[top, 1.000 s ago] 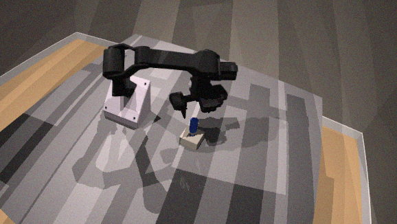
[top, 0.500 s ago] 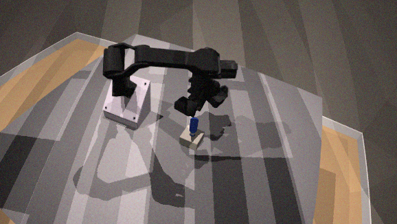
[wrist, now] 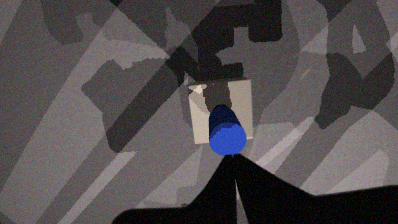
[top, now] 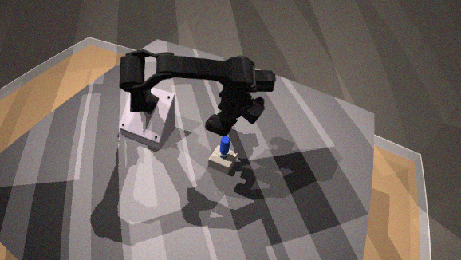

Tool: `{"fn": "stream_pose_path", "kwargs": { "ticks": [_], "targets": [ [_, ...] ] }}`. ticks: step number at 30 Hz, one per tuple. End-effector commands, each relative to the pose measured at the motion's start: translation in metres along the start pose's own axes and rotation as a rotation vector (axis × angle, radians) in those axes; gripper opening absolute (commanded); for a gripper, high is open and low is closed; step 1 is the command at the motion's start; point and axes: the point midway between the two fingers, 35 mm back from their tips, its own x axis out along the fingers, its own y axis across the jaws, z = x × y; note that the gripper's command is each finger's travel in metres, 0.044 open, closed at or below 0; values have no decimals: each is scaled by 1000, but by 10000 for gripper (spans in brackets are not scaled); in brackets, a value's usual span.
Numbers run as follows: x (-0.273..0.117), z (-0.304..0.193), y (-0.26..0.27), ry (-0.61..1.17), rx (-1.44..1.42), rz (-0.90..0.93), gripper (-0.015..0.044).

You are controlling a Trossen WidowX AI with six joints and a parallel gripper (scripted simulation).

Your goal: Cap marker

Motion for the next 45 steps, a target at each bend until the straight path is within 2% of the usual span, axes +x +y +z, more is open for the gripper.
{"fn": "stream_pose_path", "kwargs": {
  "ticks": [1, 32, 39, 45],
  "targets": [
    [1, 0, 0, -2, -5, -1, 0],
    [41, 2, 0, -3, -5, -2, 0],
    [33, 4, 1, -10, 1, 7, 0],
    [-44, 4, 2, -8, -1, 10, 0]
  ]
}}
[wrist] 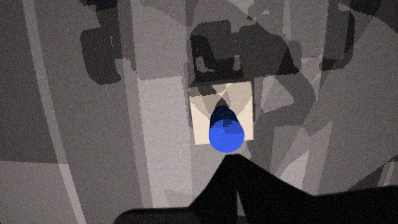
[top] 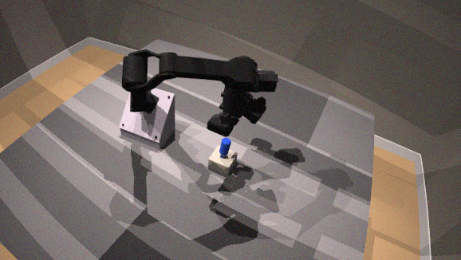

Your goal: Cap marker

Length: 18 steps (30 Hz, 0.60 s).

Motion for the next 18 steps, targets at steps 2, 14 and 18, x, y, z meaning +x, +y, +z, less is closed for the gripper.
{"fn": "stream_pose_path", "kwargs": {
  "ticks": [2, 14, 18],
  "targets": [
    [-52, -2, 1, -17, 4, 10, 0],
    [-52, -2, 1, -17, 4, 10, 210],
    [-52, -2, 1, -17, 4, 10, 315]
  ]
}}
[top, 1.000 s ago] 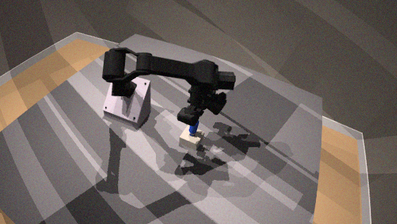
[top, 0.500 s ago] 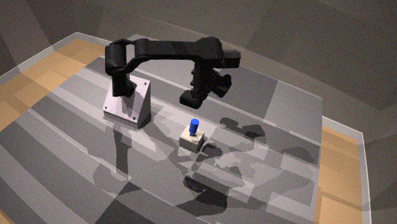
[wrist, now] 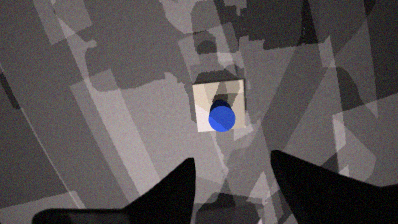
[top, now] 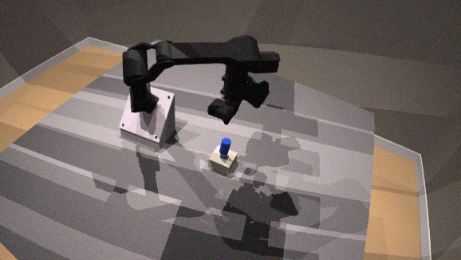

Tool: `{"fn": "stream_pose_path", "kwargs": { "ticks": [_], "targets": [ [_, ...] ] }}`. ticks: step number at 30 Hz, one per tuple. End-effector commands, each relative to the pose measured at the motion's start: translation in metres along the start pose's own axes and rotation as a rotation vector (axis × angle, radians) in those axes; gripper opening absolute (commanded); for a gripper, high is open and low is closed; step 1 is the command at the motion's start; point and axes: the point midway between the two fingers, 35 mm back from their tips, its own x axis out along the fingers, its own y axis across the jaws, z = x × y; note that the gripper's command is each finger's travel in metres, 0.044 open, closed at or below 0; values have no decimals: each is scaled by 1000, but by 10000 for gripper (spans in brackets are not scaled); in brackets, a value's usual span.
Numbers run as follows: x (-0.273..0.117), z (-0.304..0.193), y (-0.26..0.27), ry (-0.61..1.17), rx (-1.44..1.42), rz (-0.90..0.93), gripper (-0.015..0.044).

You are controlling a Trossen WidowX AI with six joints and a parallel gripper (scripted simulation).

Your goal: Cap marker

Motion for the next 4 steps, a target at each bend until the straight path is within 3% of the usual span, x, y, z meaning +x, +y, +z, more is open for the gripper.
{"fn": "stream_pose_path", "kwargs": {
  "ticks": [1, 4],
  "targets": [
    [-1, 0, 0, 2, 4, 5, 341],
    [-1, 0, 0, 2, 4, 5, 420]
  ]
}}
